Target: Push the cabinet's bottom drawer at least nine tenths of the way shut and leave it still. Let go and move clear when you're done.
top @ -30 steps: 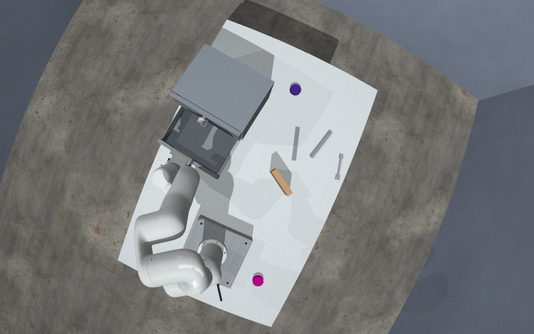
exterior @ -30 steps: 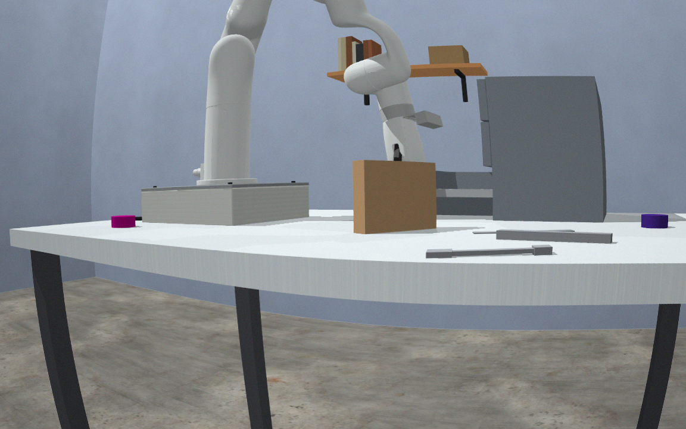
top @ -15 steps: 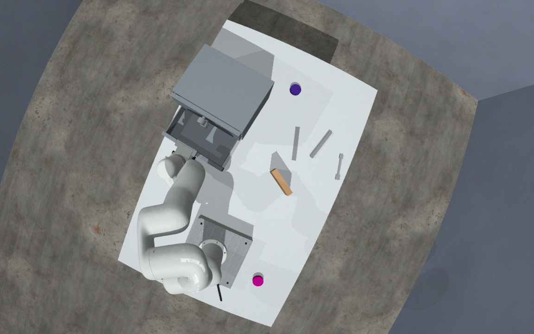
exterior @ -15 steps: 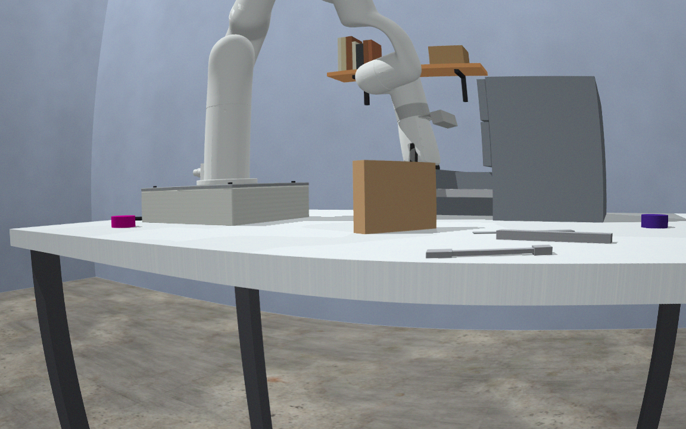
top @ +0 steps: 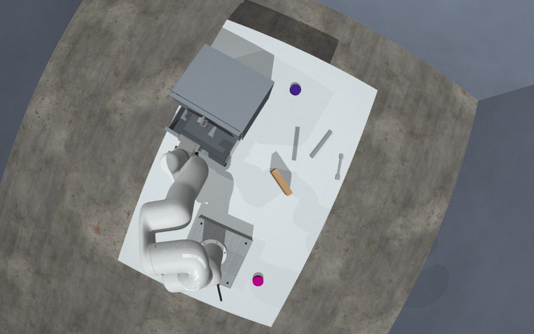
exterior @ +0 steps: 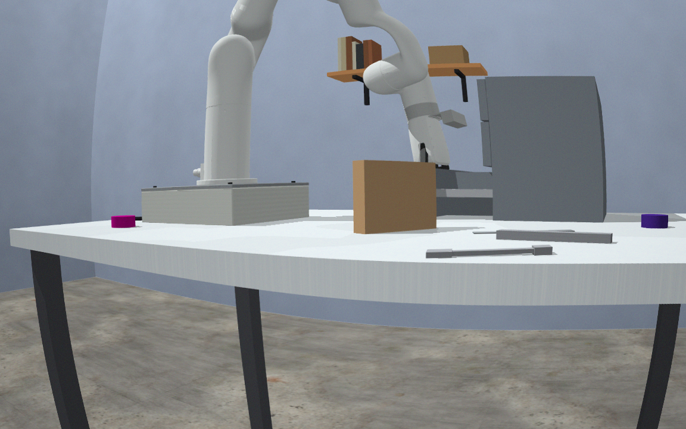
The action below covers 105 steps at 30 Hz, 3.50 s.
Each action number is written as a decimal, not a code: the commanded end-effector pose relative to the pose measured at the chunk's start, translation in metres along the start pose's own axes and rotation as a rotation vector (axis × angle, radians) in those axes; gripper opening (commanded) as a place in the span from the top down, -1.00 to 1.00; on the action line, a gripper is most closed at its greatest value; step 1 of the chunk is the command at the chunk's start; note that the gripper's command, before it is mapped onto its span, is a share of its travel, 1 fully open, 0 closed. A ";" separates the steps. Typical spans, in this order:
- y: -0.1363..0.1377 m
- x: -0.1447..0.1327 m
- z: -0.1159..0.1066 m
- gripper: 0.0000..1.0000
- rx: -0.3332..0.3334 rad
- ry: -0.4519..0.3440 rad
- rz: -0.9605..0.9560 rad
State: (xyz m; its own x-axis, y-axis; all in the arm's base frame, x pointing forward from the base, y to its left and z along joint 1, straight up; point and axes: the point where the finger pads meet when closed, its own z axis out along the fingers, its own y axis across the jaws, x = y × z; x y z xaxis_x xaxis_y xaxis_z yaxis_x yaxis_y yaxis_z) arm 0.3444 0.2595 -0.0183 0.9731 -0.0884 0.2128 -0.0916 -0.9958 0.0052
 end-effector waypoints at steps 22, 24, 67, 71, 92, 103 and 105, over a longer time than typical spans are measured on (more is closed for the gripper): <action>-0.001 0.001 -0.001 1.00 0.001 0.135 0.001; -0.001 0.001 -0.001 1.00 0.001 0.135 0.001; -0.001 0.009 0.001 1.00 0.001 0.402 0.001; -0.001 0.019 0.003 1.00 0.001 0.402 0.001; 0.000 0.083 0.017 1.00 0.001 0.402 0.001; 0.000 0.109 0.022 1.00 0.001 0.402 0.001; 0.000 0.111 0.023 1.00 0.001 0.402 0.001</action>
State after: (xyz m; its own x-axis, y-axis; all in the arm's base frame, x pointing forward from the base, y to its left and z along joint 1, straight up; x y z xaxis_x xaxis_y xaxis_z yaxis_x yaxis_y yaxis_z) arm 0.4502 0.2496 -0.0181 0.8139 -0.0715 0.5766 -0.0910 -0.9958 0.0049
